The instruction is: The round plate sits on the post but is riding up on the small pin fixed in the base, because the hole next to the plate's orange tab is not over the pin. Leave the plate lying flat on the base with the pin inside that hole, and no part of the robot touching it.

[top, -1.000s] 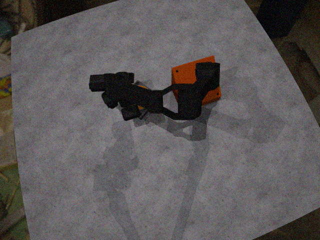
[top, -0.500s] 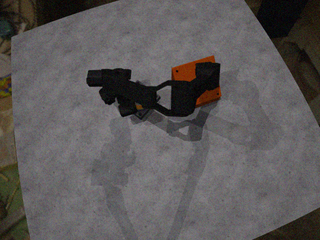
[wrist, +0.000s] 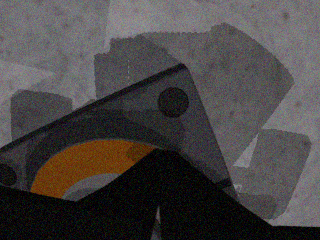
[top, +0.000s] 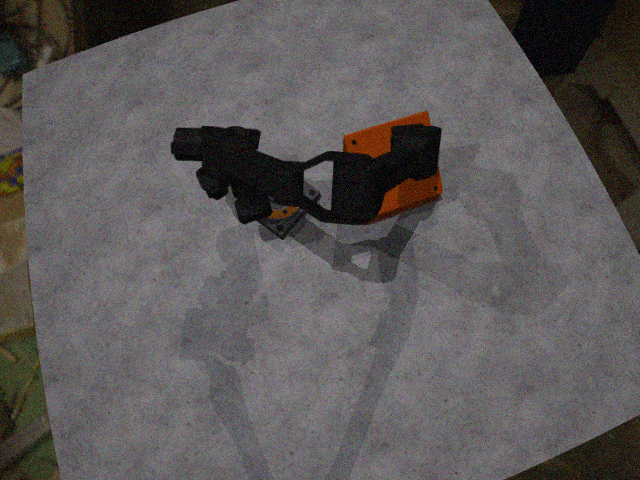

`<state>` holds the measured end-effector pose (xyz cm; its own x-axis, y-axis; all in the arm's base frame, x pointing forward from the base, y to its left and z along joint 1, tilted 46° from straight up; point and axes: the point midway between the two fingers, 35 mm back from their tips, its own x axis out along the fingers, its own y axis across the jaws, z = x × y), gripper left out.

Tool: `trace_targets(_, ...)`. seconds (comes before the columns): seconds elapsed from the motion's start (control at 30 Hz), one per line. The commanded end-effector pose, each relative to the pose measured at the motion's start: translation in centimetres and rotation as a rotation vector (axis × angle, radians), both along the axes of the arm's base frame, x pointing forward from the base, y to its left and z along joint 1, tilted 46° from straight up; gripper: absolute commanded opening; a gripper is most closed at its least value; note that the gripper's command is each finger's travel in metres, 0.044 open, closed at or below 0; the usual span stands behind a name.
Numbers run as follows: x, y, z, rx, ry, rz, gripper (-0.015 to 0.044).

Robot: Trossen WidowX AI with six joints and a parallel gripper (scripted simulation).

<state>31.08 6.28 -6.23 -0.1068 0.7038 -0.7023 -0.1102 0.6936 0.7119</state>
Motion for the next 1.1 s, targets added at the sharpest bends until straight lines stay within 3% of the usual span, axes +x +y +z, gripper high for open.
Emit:
trace_targets(0.0, -0.2, -0.5, -0.6, -0.005, 0.004, 0.006, 0.0)
trace_targets(0.77, -1.4, -1.8, -2.0, -0.006, 0.004, 0.006, 0.0)
trace_targets(1.07, -1.1, -4.9, 1.2, -0.008, 0.004, 0.006, 0.0)
